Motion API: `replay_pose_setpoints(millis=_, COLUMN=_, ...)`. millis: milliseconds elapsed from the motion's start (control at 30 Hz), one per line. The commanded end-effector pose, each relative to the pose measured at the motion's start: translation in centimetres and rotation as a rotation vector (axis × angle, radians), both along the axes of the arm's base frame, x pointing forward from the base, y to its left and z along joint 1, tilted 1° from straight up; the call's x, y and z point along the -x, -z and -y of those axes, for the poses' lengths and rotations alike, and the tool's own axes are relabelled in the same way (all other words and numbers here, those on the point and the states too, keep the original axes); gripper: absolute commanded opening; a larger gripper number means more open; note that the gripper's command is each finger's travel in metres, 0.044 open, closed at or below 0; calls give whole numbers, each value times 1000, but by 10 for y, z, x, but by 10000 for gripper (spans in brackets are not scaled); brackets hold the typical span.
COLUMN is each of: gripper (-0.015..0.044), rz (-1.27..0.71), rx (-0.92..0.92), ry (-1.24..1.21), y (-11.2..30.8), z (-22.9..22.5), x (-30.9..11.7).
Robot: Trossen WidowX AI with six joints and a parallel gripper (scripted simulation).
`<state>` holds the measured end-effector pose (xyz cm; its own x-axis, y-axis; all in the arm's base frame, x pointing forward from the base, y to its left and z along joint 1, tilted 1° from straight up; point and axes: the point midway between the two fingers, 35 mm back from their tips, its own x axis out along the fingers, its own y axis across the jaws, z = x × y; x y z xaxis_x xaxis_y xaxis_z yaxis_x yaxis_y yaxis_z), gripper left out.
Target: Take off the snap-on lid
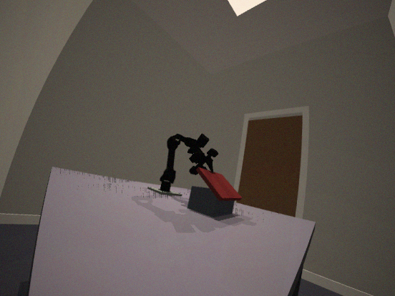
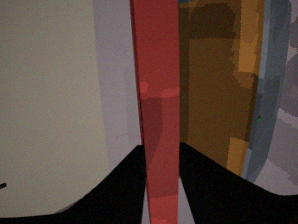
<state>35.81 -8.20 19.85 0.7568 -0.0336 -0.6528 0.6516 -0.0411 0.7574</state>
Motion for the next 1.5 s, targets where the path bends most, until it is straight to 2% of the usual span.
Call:
replay_pose_setpoints(millis=0, gripper=0, rz=20, rx=3, ry=5, y=-12, z=1, x=-5)
replay_pose_setpoints(millis=1133, gripper=0, rz=20, rx=3, ry=5, y=-56, z=2, x=-5)
replay_pose_setpoints(millis=1467, gripper=0, rz=20, rx=3, ry=5, y=-57, z=2, x=-5)
